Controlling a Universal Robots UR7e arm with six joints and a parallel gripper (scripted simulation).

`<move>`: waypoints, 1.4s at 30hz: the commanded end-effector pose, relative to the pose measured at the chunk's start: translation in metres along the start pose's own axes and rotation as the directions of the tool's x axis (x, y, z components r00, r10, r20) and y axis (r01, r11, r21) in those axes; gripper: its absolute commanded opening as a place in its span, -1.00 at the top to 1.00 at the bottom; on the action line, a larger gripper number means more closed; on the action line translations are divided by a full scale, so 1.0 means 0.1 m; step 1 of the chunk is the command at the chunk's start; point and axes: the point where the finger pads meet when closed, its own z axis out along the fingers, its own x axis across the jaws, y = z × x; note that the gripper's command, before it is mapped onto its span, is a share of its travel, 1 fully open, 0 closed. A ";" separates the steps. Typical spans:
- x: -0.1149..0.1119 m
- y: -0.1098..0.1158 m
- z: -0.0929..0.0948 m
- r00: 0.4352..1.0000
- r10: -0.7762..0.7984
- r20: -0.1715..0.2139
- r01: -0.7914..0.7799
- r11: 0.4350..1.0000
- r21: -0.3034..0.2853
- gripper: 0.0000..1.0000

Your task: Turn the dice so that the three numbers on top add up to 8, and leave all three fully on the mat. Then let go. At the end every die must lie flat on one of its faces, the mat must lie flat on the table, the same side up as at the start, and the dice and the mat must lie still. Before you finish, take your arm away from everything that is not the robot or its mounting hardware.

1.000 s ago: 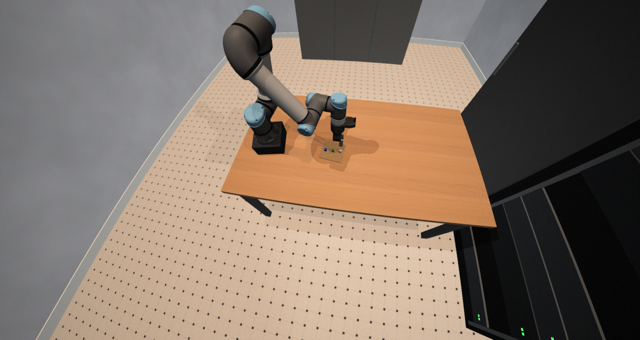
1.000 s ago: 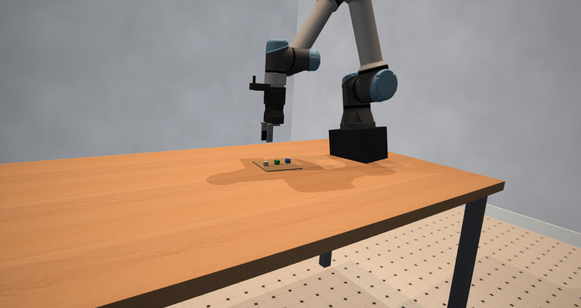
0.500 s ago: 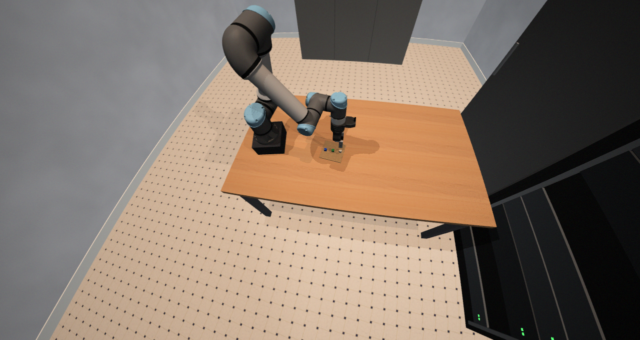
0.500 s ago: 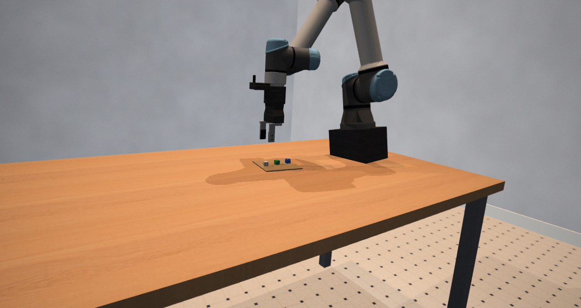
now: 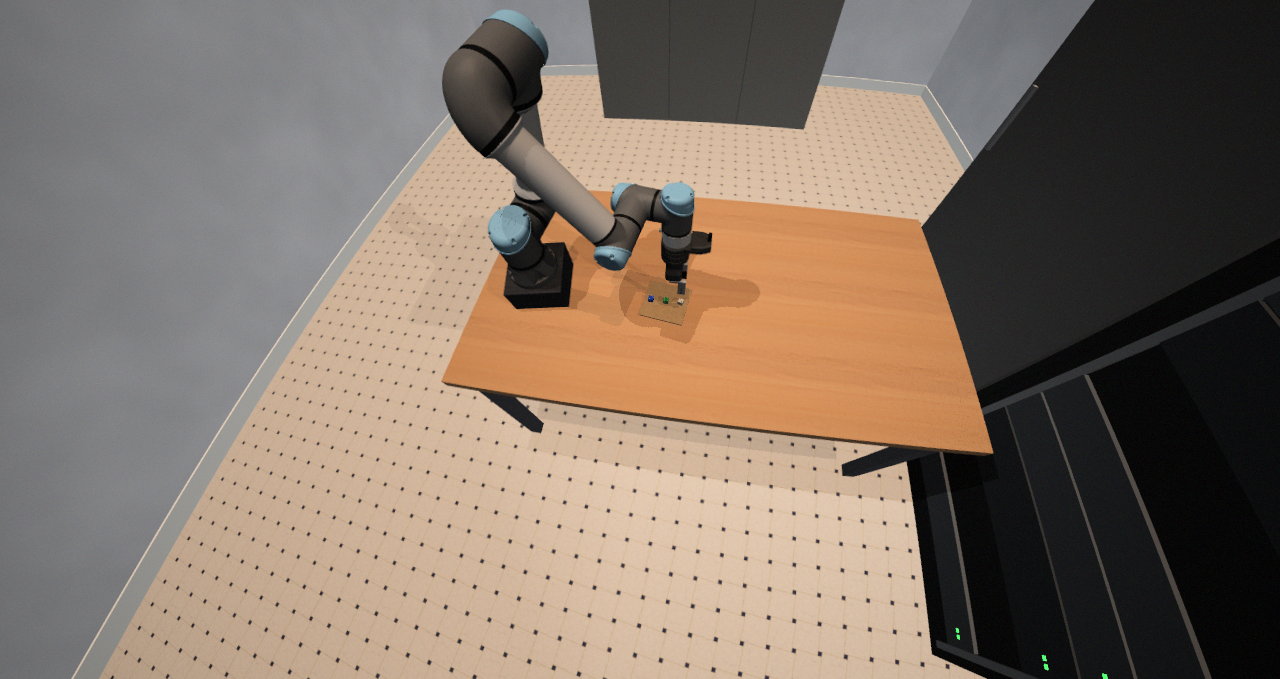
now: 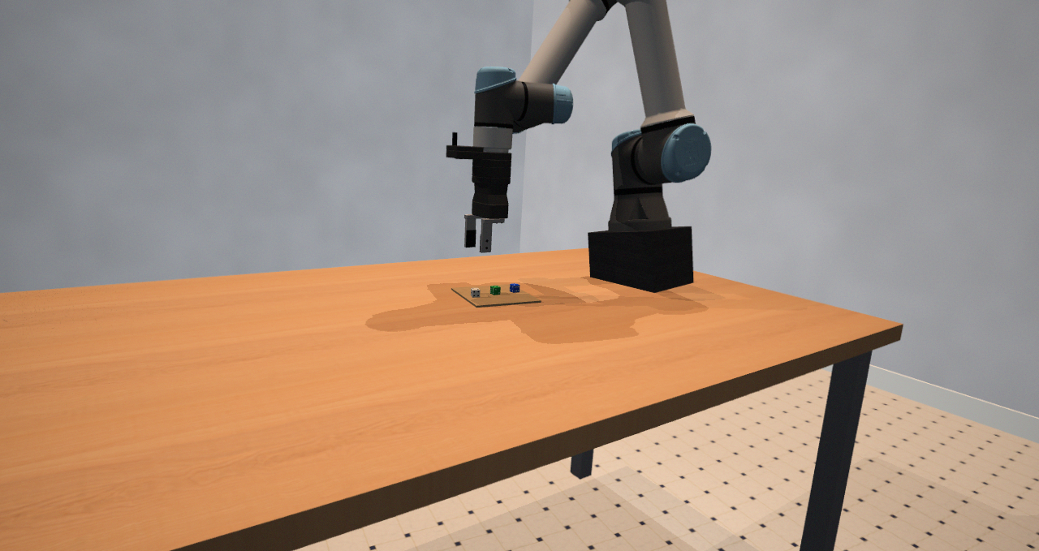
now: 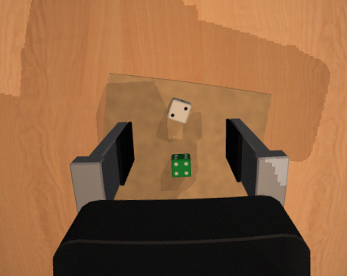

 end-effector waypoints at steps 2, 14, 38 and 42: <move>0.00 -0.01 -0.18 1.000 0.000 0.000 0.000 1.000 0.003 -1.00; 0.00 -0.01 -0.68 1.000 0.000 0.000 0.000 1.000 0.003 -1.00; 0.00 -0.01 -0.83 1.000 0.000 0.000 0.000 1.000 0.003 -1.00; 0.00 -0.01 -0.83 1.000 0.000 0.000 0.000 1.000 0.003 -1.00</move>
